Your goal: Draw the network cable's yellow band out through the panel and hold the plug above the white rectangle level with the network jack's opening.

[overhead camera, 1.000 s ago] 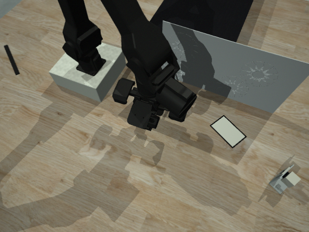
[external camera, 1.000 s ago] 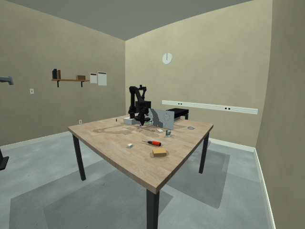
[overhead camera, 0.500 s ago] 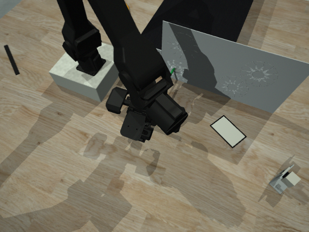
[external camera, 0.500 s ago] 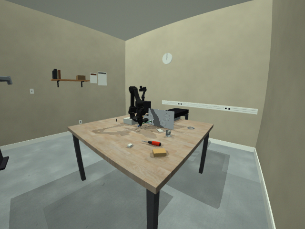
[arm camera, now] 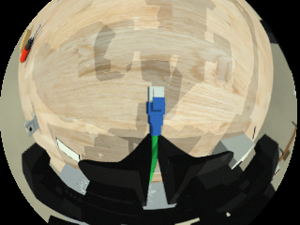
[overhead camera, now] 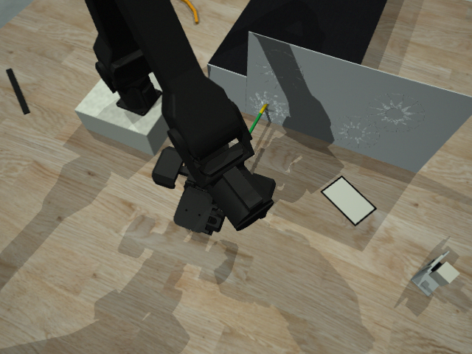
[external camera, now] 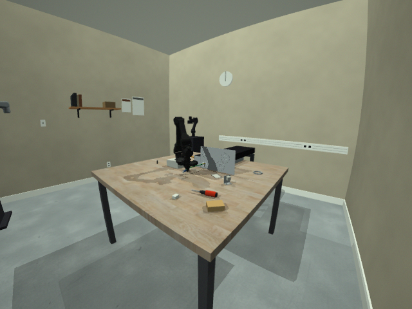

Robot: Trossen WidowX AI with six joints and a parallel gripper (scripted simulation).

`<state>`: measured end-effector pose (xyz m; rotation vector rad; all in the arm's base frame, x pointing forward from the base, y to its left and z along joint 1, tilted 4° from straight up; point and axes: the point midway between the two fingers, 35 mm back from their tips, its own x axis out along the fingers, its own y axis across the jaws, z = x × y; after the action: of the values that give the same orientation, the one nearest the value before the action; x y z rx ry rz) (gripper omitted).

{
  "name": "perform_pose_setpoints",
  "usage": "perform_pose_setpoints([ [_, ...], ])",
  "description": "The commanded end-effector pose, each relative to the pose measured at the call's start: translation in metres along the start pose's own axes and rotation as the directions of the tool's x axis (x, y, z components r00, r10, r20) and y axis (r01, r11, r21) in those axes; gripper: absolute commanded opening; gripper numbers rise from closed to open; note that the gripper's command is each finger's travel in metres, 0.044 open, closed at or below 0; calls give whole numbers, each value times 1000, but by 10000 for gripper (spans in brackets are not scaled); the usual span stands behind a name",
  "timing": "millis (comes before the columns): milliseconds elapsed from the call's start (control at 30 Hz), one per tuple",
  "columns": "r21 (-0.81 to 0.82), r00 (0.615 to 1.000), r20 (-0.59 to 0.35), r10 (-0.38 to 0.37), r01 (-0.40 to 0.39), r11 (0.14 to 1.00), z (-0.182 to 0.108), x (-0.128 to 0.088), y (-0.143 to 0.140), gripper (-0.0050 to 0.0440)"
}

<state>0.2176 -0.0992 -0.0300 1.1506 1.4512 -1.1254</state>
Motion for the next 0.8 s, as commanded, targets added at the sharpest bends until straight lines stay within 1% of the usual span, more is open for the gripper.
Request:
perform_pose_setpoints([
  [0, 50, 987, 155, 46, -55, 997, 61, -21, 11, -50],
  [367, 50, 987, 157, 46, -55, 997, 89, -26, 8, -50],
  [633, 50, 986, 157, 46, -55, 997, 99, -27, 6, -50],
  [700, 50, 986, 157, 46, -55, 997, 99, -27, 6, -50],
  [733, 19, 994, 106, 26, -28, 999, 76, -17, 4, -50],
  [767, 5, 996, 79, 33, -34, 999, 66, -15, 7, -50],
])
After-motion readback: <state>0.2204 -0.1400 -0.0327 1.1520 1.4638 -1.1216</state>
